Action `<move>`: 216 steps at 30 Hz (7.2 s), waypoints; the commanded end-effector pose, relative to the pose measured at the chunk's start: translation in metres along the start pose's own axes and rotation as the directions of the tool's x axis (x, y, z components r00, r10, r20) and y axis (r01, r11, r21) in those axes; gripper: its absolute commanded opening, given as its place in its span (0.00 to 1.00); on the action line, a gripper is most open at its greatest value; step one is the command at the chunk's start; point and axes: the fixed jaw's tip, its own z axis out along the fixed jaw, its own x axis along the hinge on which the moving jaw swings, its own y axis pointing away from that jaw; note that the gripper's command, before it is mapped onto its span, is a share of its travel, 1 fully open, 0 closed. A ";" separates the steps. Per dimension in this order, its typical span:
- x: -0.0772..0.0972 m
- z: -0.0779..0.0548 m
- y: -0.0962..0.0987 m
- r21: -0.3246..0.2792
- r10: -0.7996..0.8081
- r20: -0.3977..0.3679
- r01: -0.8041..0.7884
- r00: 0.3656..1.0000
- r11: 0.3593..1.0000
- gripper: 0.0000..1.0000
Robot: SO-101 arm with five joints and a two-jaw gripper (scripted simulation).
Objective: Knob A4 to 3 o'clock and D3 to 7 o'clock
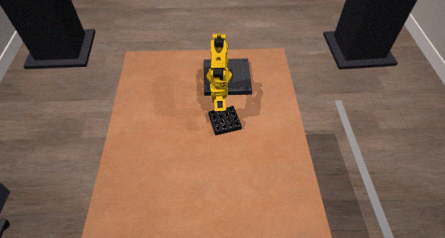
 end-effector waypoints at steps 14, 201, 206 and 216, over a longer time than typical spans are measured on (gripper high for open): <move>-0.001 0.001 0.001 -0.002 0.291 0.003 -0.291 0.957 0.957 0.10; -0.009 0.036 0.002 -0.002 0.395 0.003 -0.395 0.919 0.919 0.10; -0.008 0.038 0.002 -0.002 0.395 0.003 -0.395 0.919 0.919 0.10; -0.008 0.040 0.002 -0.002 0.395 0.003 -0.395 0.919 0.919 0.10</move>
